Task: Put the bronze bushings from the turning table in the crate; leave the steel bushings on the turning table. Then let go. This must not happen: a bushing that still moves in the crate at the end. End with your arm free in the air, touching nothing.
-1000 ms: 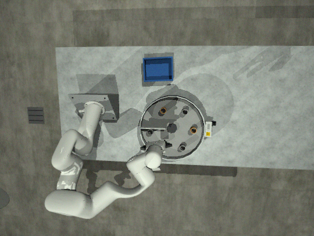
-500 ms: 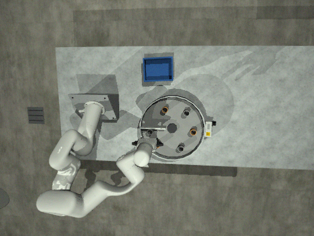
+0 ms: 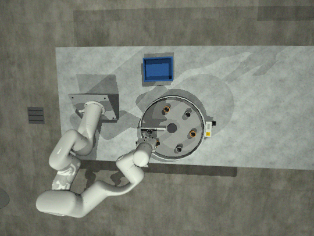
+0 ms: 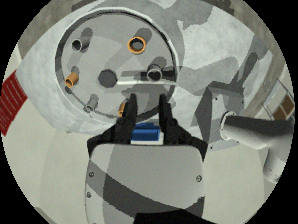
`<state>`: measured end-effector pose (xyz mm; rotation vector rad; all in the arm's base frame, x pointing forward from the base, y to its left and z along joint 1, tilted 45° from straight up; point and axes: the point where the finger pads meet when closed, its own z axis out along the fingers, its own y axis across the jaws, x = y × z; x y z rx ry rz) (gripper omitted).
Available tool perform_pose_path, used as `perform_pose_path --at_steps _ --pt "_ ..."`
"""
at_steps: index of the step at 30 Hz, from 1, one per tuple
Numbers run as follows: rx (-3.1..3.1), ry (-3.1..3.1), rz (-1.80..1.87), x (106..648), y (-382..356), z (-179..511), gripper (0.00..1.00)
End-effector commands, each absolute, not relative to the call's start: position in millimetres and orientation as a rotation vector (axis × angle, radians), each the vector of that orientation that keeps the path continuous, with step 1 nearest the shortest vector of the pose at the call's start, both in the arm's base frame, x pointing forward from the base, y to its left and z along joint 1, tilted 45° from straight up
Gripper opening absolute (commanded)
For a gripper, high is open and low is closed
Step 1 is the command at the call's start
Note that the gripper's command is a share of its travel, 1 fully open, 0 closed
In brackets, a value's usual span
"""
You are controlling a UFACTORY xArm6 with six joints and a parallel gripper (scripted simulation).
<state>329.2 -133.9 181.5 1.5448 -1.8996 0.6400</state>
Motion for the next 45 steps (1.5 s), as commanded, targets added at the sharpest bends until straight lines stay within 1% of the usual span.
perform_pose_path --at_steps 1,26,27,45 --pt "1.546 -1.901 0.643 330.1 -133.5 182.3 0.12" --pt "1.546 -1.901 0.643 330.1 -133.5 182.3 0.12" --pt "1.546 -1.901 0.643 330.1 -133.5 182.3 0.15" --pt "1.546 -1.901 0.643 330.1 -133.5 182.3 0.15"
